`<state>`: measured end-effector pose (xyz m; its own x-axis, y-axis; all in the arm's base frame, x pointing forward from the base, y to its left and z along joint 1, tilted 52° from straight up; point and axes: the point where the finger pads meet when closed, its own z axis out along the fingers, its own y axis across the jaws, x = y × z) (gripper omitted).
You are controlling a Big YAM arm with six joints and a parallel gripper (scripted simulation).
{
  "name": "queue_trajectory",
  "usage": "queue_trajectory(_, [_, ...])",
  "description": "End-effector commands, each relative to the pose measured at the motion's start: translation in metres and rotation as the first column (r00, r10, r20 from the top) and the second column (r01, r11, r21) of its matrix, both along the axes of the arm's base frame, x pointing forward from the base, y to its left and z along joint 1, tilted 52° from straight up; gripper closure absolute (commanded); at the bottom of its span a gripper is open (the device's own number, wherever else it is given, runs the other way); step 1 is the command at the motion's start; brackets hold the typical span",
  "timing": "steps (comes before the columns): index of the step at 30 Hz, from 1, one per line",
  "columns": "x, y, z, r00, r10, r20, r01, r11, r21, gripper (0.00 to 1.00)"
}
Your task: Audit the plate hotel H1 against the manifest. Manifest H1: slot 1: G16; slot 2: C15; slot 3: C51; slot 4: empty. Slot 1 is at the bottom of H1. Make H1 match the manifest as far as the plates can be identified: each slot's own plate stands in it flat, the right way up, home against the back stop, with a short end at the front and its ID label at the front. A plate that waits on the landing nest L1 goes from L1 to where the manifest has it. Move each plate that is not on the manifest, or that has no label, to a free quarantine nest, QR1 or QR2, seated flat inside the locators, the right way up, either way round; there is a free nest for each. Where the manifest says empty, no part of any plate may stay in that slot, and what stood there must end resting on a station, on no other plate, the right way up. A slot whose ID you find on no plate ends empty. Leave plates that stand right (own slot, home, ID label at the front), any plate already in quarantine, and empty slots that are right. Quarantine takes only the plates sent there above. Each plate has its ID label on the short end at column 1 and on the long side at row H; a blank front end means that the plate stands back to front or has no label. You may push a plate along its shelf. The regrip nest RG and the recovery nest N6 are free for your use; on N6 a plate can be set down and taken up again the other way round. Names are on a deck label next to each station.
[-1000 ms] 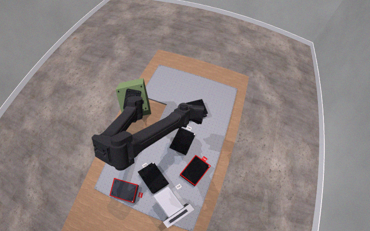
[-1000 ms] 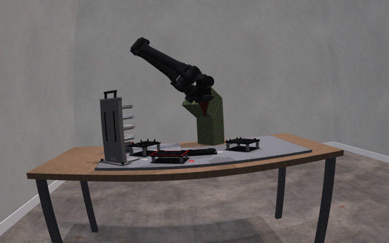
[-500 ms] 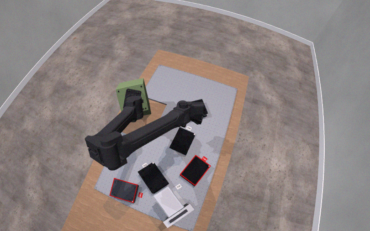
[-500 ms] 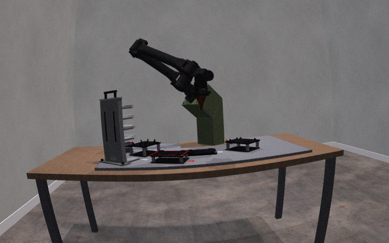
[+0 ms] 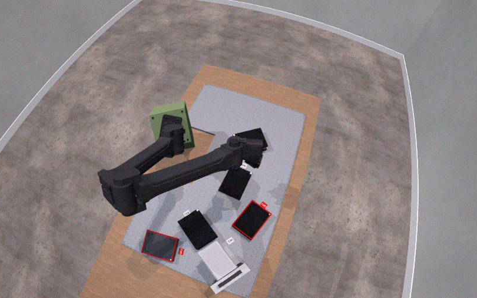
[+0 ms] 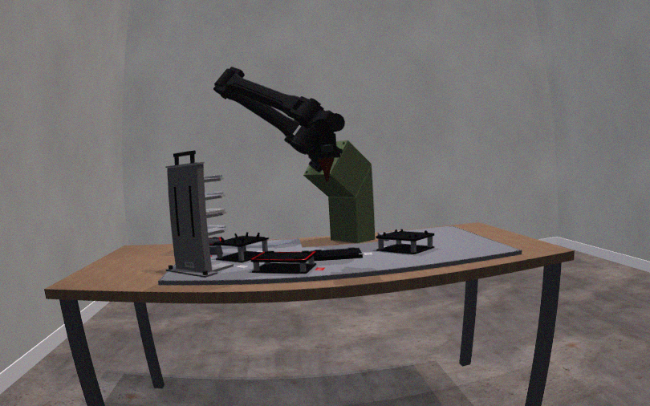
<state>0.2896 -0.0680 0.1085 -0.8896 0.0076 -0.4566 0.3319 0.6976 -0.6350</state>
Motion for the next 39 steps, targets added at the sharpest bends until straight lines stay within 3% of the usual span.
queue_trajectory(1, [-0.006,-0.011,0.009,1.000,0.011,-0.026,-0.012,1.000,-0.011,1.00])
queue_trajectory(7, [-0.008,-0.020,0.019,1.000,0.011,-0.024,-0.012,1.000,-0.011,1.00])
queue_trajectory(11, [-0.004,-0.028,0.036,1.000,0.012,-0.005,-0.012,1.000,-0.010,1.00])
queue_trajectory(22, [-0.021,-0.054,0.053,0.984,0.024,0.174,-0.012,0.998,-0.068,1.00])
queue_trajectory(25, [-0.022,-0.056,0.055,0.981,0.026,0.190,-0.013,0.997,-0.072,1.00])
queue_trajectory(39, [-0.040,-0.089,0.086,0.914,0.059,0.402,0.001,0.989,-0.147,1.00])
